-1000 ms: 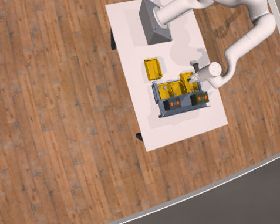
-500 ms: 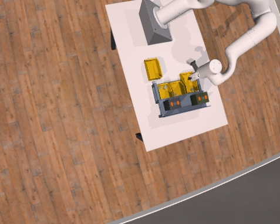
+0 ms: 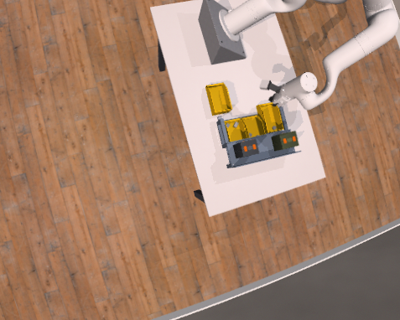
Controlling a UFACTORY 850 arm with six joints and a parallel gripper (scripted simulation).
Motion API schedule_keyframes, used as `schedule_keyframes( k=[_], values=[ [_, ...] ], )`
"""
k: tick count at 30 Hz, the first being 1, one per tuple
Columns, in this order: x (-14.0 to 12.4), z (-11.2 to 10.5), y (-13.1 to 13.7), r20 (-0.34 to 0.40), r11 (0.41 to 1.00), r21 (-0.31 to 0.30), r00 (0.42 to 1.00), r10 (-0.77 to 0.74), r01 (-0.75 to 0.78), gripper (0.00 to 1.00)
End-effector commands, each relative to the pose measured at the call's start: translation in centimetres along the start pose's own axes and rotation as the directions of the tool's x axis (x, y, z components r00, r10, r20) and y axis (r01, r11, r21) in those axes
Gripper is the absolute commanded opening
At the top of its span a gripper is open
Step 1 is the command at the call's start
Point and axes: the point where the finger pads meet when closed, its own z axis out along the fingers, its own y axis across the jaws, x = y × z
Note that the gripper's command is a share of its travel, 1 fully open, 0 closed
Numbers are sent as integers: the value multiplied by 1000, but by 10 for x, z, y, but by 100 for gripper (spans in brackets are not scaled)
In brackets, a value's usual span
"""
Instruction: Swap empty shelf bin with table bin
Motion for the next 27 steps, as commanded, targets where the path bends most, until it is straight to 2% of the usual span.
schedule_keyframes(
  k=[1,4,6,7,9,27],
  values=[
    [6,6,23,24,962,39,962,-273,272,0],
    [9,8,30,19,916,47,917,-399,398,0],
    [9,8,30,19,916,47,917,-399,398,0],
    [9,8,31,22,857,65,858,-514,512,0],
    [10,9,33,24,820,77,821,-570,567,0],
    [10,9,34,24,817,77,818,-575,572,0]
  ],
)
